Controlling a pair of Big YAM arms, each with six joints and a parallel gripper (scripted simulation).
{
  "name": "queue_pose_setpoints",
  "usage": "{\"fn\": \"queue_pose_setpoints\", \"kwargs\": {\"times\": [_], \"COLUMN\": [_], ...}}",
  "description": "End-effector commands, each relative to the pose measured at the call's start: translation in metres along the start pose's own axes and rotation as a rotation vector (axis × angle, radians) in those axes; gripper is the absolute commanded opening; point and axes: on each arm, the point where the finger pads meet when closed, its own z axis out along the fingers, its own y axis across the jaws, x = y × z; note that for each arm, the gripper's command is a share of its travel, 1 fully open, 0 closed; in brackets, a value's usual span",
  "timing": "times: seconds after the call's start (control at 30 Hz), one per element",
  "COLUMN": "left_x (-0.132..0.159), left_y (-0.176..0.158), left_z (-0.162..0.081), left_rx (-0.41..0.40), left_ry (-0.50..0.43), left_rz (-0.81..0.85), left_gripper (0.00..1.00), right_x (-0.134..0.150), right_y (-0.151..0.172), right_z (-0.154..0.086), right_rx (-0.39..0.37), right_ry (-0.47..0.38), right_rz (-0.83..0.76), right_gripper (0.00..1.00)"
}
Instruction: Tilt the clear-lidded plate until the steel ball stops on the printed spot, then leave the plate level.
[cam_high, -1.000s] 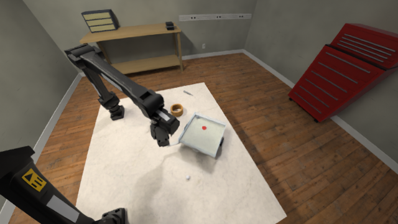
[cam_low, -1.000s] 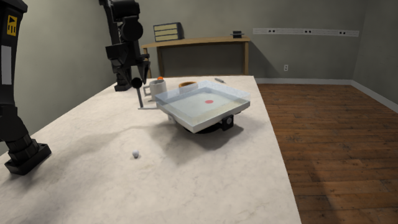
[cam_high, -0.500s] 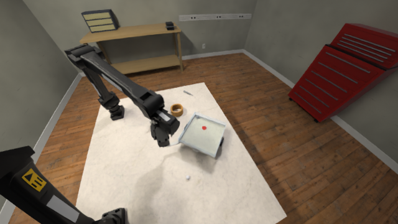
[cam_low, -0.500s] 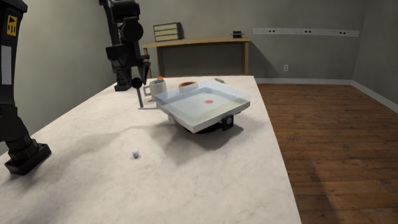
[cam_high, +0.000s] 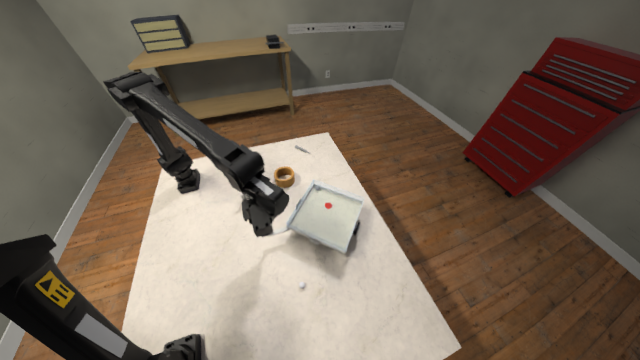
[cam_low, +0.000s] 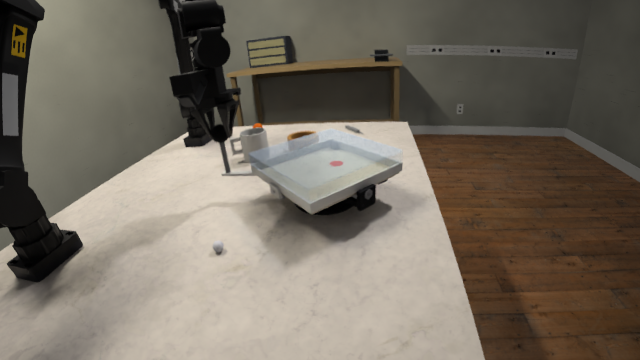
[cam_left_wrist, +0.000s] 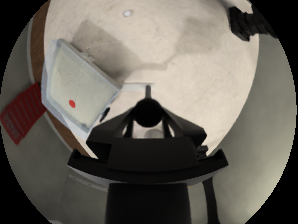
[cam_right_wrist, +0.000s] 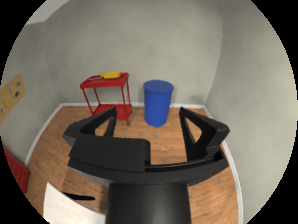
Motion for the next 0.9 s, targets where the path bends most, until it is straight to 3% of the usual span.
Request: {"fn": "queue_pose_setpoints", "kwargs": {"times": [0.0,0.87], "left_x": [-0.0111,-0.0172], "left_y": [0.0025,0.005], "left_z": [0.008,0.0019], "left_rx": [-0.006,-0.016], "left_ry": [-0.005,-0.018], "left_rz": [0.01,0.01], "left_gripper": [0.0,0.0], "right_x": [-0.036,-0.036], "right_y": [-0.0077,-0.0077], "right_z": [0.0062,0.0062], "right_rx": [0.015,0.015], "right_ry": [-0.065,-0.065], "right_rz": [0.013,0.013], "right_gripper": [1.0,1.0]}}
